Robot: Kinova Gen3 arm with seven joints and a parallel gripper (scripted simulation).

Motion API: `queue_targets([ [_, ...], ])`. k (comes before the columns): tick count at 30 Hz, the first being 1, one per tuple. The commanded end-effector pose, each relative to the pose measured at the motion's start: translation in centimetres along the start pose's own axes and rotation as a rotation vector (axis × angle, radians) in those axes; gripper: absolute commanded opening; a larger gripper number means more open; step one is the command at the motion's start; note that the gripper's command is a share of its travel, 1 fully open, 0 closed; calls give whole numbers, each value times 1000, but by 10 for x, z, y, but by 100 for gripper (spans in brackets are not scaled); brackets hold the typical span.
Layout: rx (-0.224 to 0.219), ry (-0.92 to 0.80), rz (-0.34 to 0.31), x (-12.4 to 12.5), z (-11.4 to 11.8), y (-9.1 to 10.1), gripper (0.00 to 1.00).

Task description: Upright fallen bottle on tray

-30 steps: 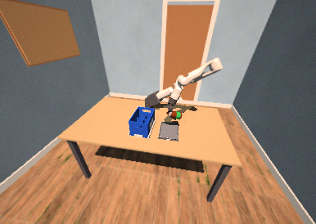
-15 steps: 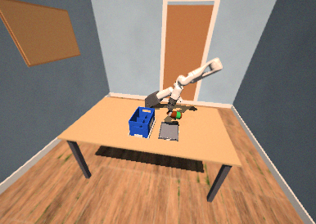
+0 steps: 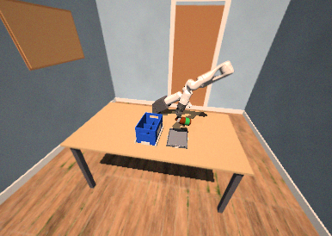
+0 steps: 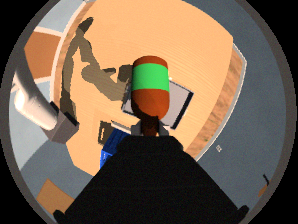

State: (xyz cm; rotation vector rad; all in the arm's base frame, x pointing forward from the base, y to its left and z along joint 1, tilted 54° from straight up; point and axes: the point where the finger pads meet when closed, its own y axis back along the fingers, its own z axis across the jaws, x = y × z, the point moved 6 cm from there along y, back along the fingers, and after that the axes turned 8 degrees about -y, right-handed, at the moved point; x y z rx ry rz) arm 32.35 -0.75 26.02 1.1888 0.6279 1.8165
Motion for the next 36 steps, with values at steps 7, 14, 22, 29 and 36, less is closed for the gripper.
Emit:
queue_targets([
  [7, -1, -1, -1, 0, 0, 0, 0],
  [14, -1, -1, -11, 0, 0, 0, 0],
  [22, 0, -1, -38, 2, -1, 0, 0],
  [29, -4, -2, -85, 5, -1, -1, 0],
  [36, -10, -2, -121, 7, -2, -1, 0],
])
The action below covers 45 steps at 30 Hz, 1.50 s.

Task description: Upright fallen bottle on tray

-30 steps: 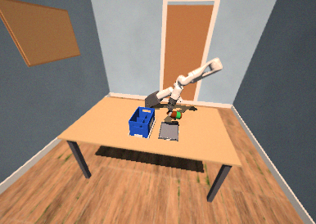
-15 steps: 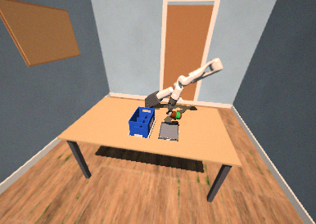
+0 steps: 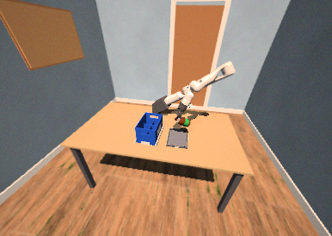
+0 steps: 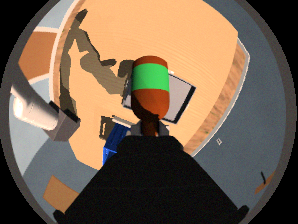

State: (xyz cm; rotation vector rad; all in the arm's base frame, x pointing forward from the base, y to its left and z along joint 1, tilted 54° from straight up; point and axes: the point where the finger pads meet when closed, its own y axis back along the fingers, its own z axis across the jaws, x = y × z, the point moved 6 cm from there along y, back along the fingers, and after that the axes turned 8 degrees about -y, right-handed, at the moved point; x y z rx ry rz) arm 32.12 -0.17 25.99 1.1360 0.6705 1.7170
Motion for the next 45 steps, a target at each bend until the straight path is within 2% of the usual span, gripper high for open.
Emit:
queue_targets([
  [1, -7, 8, -15, 2, 1, 2, 0],
  [13, -20, 8, -60, 5, 1, 3, 0],
  [45, -21, 8, -62, 5, 1, 3, 0],
])
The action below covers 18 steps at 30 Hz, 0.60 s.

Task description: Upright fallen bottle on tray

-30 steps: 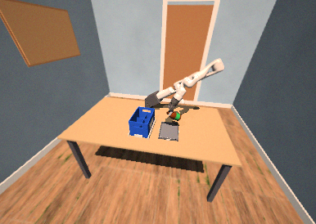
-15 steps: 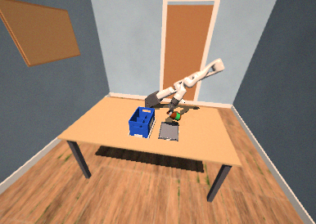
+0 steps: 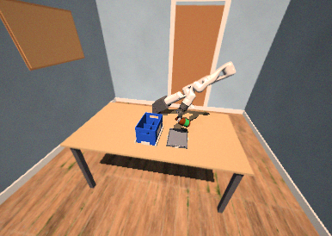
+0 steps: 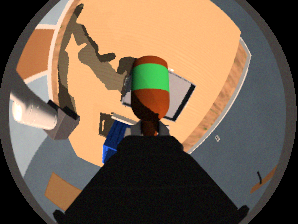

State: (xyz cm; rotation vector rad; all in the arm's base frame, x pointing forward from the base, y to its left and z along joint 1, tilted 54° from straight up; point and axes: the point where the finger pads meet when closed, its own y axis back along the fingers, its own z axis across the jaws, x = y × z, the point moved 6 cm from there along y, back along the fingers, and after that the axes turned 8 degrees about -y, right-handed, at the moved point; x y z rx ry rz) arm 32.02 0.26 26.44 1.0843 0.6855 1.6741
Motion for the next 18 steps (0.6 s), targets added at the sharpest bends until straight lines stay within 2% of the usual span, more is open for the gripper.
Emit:
queue_targets([
  [1, -1, -1, -1, -1, 0, 0, 0],
  [18, 1, -1, -11, 0, 0, 0, 0],
])
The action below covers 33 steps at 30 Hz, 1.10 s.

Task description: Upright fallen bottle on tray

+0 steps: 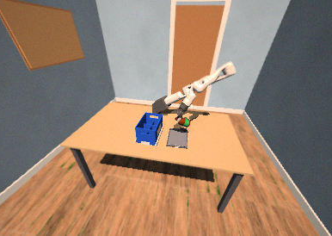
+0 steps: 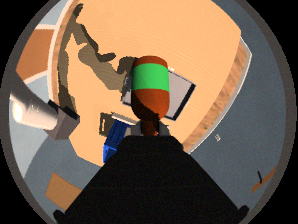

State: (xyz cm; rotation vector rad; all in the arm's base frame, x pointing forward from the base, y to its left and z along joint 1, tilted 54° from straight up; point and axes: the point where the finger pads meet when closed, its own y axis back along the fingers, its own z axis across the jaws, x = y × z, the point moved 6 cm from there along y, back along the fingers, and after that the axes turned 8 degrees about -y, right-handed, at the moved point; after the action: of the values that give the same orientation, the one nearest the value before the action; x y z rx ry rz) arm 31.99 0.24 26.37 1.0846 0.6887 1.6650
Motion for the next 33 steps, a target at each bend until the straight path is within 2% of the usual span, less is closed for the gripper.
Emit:
queue_targets([
  [1, 0, 2, -7, 1, 0, 0, 0],
  [14, 3, -1, -72, 5, -3, -1, 0],
  [33, -25, 2, -162, 11, -1, 0, 0],
])
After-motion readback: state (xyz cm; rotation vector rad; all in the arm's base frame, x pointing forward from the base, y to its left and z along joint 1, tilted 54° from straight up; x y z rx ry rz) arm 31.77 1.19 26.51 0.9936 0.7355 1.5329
